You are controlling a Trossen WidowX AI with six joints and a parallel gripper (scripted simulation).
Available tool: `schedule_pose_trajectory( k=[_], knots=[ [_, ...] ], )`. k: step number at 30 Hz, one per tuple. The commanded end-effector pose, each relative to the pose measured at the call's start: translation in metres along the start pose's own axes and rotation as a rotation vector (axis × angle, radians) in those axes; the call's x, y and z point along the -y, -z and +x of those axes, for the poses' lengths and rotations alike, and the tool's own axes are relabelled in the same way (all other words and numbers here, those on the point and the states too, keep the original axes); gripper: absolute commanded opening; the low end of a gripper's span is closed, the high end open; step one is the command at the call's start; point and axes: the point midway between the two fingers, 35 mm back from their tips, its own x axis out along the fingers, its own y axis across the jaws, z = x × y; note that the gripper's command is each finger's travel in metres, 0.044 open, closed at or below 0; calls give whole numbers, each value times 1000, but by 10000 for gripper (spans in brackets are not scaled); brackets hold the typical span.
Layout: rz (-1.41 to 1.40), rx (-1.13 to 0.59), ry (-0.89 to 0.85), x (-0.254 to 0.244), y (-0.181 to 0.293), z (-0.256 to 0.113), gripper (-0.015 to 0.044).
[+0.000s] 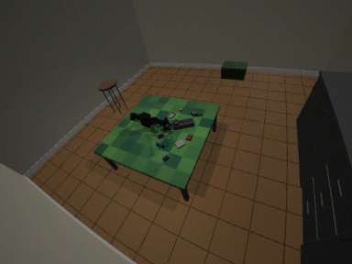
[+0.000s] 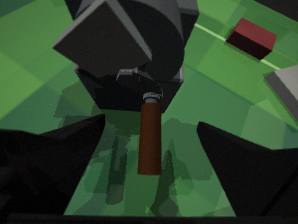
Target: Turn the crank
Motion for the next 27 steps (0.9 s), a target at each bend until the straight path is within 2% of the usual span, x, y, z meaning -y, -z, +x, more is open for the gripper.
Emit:
schedule_pose_trajectory(
  k=[1,16,27],
  knots=[
    [-5,-4,-12,-4,3,3,387],
    [-5,-4,-12,-4,3,3,0],
    [-5,-4,-12,-4,3,3,0]
  ],
)
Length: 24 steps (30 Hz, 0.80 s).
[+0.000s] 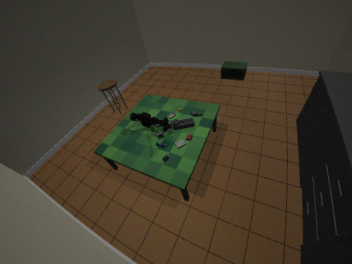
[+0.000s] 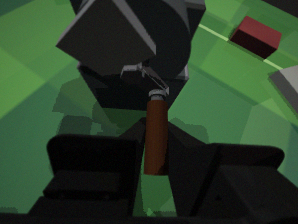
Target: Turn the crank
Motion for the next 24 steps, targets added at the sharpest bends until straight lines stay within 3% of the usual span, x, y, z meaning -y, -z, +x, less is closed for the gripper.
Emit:
schedule_pose_trajectory(
  k=[1,24],
  knots=[
    [-4,-1,-3,-2,1,1,0],
    [-4,-1,-3,-11,6,6,0]
  ],
)
